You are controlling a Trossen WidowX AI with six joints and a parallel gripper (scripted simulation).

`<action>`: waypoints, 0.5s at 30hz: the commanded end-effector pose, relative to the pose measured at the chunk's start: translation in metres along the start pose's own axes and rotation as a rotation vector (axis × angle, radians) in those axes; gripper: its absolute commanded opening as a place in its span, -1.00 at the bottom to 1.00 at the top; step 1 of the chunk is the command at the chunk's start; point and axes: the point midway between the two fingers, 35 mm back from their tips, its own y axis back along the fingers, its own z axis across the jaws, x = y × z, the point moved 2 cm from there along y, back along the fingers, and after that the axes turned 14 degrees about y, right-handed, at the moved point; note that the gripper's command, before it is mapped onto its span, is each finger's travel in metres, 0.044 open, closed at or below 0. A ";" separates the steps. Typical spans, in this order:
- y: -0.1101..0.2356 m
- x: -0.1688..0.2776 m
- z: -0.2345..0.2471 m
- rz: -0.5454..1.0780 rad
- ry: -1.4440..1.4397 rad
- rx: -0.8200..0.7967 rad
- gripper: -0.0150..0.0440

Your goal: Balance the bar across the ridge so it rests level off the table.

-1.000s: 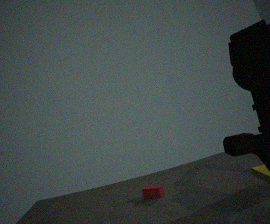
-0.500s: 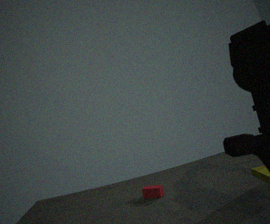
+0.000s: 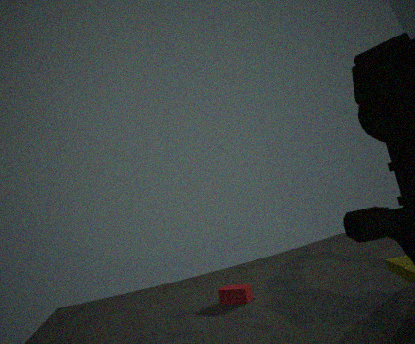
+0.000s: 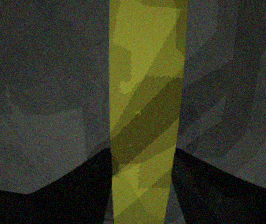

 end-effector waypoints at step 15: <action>-0.002 0.000 0.000 -0.002 -0.001 -0.002 -0.49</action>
